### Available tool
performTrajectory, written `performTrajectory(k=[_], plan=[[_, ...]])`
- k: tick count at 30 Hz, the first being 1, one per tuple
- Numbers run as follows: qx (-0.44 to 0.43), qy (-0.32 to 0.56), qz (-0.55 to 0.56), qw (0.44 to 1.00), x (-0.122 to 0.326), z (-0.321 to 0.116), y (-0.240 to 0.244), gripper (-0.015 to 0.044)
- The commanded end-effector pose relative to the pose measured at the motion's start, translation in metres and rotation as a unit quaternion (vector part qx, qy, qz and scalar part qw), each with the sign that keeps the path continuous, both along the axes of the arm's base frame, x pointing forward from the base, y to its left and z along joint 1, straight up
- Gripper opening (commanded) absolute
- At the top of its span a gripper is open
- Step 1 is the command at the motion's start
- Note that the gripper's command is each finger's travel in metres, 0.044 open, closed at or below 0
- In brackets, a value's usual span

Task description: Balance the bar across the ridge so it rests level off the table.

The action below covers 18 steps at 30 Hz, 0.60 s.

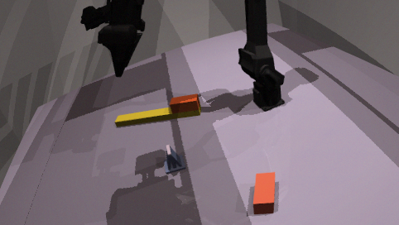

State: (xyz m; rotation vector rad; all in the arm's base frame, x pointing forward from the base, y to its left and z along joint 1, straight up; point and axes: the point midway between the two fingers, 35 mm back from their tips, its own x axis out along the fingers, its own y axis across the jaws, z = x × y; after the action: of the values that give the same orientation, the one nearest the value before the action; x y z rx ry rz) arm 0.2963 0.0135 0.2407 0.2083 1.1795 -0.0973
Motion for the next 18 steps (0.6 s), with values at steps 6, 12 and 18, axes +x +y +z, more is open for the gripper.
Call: performTrajectory(k=[6,12,18], plan=[[-0.015,0.058,-0.033,0.998,0.003,-0.031,-0.043,0.0315],[-0.017,0.095,-0.054,0.994,0.001,-0.05,-0.07,0.0315],[-0.014,0.131,-0.073,0.989,-0.005,-0.069,-0.097,0.0315]])
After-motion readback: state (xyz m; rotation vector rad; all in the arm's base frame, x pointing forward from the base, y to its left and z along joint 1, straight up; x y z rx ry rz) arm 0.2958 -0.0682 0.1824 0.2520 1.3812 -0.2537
